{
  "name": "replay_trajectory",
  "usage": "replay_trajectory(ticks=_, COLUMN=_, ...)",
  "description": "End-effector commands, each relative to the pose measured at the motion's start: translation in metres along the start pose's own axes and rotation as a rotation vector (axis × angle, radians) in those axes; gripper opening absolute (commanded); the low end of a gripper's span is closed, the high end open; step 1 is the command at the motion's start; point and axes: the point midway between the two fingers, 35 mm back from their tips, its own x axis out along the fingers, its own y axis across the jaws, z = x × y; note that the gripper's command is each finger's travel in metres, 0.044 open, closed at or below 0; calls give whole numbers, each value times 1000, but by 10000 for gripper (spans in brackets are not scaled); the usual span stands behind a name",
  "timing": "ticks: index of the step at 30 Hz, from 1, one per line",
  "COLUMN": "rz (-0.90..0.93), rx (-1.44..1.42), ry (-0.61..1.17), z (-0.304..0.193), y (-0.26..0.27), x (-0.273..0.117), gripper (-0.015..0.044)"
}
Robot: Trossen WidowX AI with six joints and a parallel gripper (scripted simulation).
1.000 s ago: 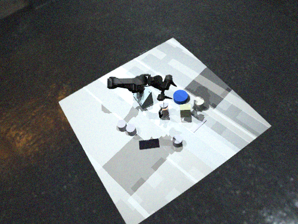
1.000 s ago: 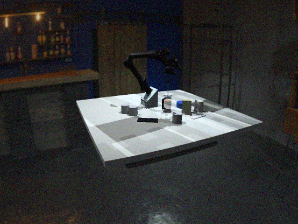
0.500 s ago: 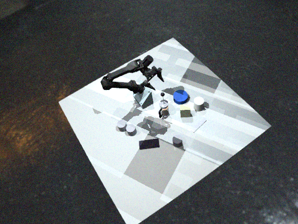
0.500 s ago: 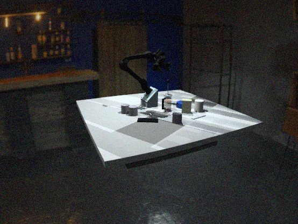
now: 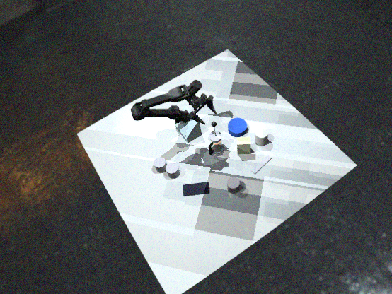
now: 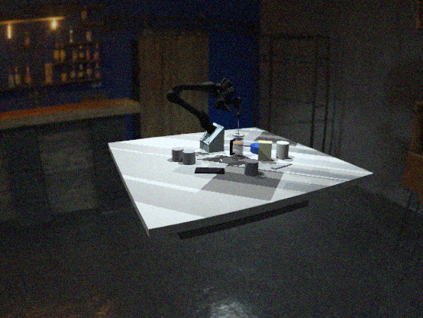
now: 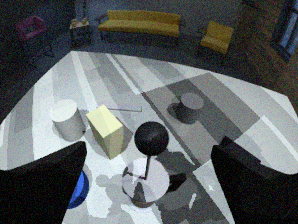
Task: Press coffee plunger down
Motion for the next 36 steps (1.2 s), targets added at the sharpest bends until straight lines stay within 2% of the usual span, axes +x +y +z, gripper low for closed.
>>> replay_trajectory(ticks=1, rz=-2, rx=1, ry=3, z=-3, y=-1, x=6, gripper=440)
replay_trajectory(ticks=23, rz=-6, rx=1, ry=-2, z=-3, y=-3, x=37, gripper=440)
replay_trajectory(ticks=34, rz=-6, rx=1, ry=-2, z=-3, y=-3, x=37, gripper=151)
replay_trajectory(ticks=36, rz=-6, rx=1, ry=-2, z=-3, y=-3, x=37, gripper=138)
